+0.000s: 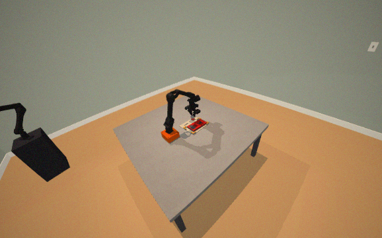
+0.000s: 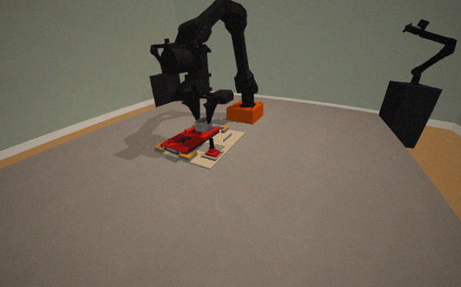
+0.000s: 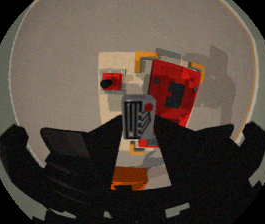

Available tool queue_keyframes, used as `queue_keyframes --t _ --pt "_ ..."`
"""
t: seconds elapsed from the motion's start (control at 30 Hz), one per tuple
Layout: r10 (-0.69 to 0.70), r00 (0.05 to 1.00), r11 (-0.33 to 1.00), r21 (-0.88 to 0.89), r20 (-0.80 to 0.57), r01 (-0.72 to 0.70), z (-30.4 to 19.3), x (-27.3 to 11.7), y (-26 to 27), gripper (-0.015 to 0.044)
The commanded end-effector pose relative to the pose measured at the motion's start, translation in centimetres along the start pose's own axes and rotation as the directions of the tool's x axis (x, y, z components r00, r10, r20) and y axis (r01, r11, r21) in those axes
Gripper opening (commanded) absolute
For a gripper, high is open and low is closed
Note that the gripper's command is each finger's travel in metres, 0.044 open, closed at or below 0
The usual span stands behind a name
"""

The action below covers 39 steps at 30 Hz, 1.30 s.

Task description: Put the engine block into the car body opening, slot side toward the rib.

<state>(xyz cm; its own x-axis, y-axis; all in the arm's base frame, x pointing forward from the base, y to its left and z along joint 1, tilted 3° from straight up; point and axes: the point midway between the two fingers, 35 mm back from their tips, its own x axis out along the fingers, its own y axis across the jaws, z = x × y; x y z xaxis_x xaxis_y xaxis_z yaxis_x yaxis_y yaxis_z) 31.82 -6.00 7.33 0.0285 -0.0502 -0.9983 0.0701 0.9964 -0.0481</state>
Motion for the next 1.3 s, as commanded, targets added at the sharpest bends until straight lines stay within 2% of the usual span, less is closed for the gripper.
queue_keyframes --t 0.0,0.8,1.0,1.27 --pt "-0.002 1.0 1.0 0.017 0.0 0.002 0.5 0.5 -1.2 0.0" --pt "-0.008 1.0 0.993 0.114 0.004 0.007 1.5 2.5 -8.1 0.0" --pt "-0.008 1.0 0.994 0.113 0.004 0.007 1.5 2.5 -8.1 0.0157" --pt "-0.008 1.0 0.994 0.112 0.004 0.007 1.5 2.5 -8.1 0.0158"
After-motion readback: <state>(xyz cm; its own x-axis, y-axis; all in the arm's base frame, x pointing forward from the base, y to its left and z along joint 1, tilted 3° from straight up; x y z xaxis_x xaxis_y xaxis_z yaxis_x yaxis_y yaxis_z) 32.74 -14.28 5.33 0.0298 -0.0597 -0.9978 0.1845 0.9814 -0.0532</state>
